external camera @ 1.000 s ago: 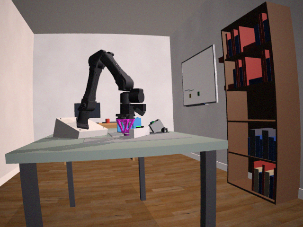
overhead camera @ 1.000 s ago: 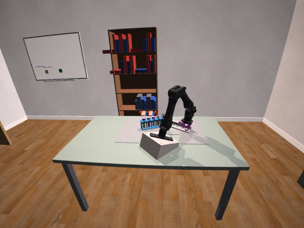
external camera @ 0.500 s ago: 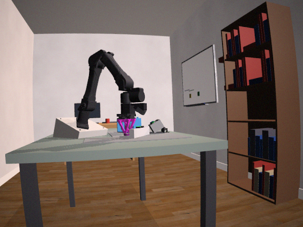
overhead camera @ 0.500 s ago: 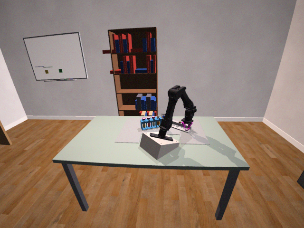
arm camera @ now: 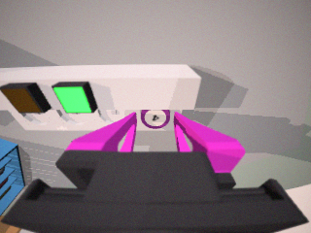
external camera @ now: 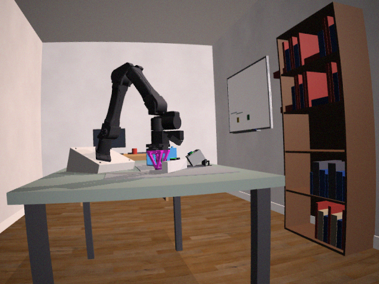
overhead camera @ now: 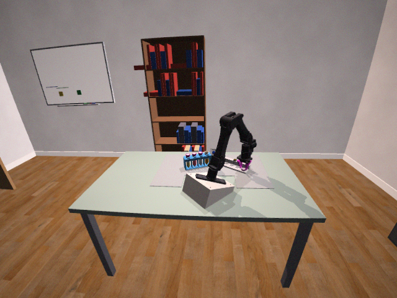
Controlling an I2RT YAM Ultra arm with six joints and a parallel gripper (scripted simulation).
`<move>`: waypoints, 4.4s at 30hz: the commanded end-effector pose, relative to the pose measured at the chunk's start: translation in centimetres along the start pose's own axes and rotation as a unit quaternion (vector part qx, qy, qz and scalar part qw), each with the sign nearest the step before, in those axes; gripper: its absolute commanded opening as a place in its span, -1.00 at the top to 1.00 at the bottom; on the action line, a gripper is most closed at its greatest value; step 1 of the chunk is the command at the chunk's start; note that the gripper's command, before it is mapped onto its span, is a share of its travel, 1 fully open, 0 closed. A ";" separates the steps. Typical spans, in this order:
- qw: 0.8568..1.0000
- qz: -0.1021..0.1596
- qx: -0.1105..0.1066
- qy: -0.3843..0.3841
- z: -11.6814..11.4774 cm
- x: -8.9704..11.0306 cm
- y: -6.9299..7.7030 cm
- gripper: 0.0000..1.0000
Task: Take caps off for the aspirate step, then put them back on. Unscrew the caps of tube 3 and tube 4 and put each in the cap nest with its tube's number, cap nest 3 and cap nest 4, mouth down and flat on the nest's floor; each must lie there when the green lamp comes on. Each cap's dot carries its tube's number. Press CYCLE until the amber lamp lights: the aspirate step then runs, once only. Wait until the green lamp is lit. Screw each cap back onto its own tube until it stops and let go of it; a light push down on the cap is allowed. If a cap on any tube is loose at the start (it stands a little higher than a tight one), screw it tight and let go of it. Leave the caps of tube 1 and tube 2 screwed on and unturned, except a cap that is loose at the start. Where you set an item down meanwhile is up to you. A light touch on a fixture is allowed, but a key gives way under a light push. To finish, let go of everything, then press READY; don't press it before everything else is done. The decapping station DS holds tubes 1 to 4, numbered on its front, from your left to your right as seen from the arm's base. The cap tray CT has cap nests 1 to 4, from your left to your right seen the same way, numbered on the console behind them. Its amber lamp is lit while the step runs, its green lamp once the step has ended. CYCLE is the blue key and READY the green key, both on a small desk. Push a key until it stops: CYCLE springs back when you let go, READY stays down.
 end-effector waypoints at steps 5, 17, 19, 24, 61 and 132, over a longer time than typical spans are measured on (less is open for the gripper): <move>1.000 -0.009 0.002 0.001 -0.1 -0.4 0.1 0.06; 1.000 -0.009 0.002 0.001 -0.1 -0.4 0.0 0.06; 1.000 -0.009 0.002 0.001 -0.1 -0.4 0.0 1.00; 1.000 -0.009 0.002 0.001 -0.1 -0.4 0.0 1.00; 1.000 -0.009 0.002 0.001 0.0 -0.2 12.5 1.00; 0.701 -0.008 0.002 0.713 29.3 7.9 13.9 1.00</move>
Point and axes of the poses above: the point where the finger pads meet when closed, its own y axis back along the fingers, its own z axis across the jaws, x = y × z, the point moved 2 cm from there along y, back along the fingers, and after that the axes turned 1 degree about y, right-handed, at the moved point
